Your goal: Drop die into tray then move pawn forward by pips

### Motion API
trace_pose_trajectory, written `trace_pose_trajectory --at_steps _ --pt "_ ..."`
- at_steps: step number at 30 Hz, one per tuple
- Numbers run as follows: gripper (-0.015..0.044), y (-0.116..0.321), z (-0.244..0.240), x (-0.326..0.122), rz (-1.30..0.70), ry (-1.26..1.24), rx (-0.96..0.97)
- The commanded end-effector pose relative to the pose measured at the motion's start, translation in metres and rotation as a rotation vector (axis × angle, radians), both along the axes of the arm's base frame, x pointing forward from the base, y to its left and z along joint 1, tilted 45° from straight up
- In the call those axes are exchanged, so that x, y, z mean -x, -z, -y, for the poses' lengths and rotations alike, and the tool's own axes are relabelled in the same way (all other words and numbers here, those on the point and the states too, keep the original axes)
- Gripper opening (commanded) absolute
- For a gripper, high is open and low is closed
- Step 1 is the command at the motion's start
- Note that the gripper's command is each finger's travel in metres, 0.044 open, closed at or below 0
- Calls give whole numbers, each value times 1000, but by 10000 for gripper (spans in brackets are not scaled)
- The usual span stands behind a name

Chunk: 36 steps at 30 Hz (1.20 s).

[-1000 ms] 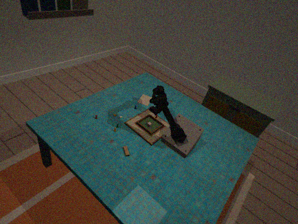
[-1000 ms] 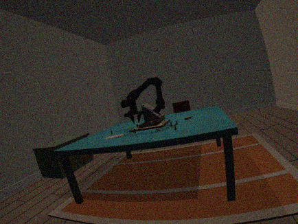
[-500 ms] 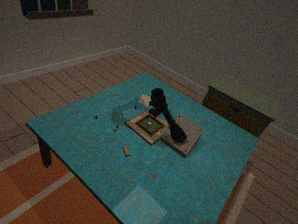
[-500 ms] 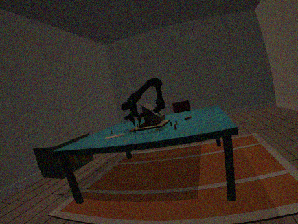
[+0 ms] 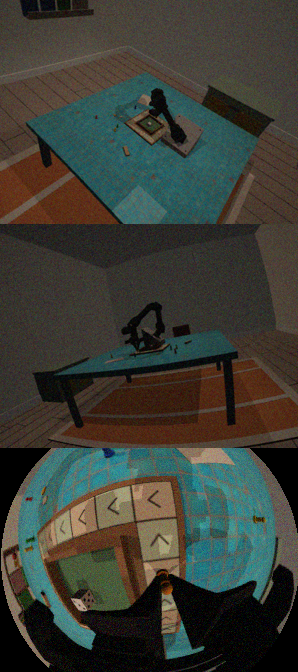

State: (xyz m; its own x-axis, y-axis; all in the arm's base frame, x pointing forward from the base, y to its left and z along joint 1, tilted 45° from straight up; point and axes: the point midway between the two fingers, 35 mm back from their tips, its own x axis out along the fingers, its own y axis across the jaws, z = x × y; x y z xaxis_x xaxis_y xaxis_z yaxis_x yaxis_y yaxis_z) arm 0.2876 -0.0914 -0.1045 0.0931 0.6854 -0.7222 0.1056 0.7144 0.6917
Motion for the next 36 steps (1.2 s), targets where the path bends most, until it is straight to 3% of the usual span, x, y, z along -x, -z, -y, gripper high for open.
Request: trace_pose_trajectory --at_steps 1,18,23,36 --pt "0 -6 7 -1 -2 4 -2" --pt "0 -90 86 14 -4 4 0" --pt "0 -90 85 11 -4 4 2" --pt "0 -73 37 -62 -10 11 5"
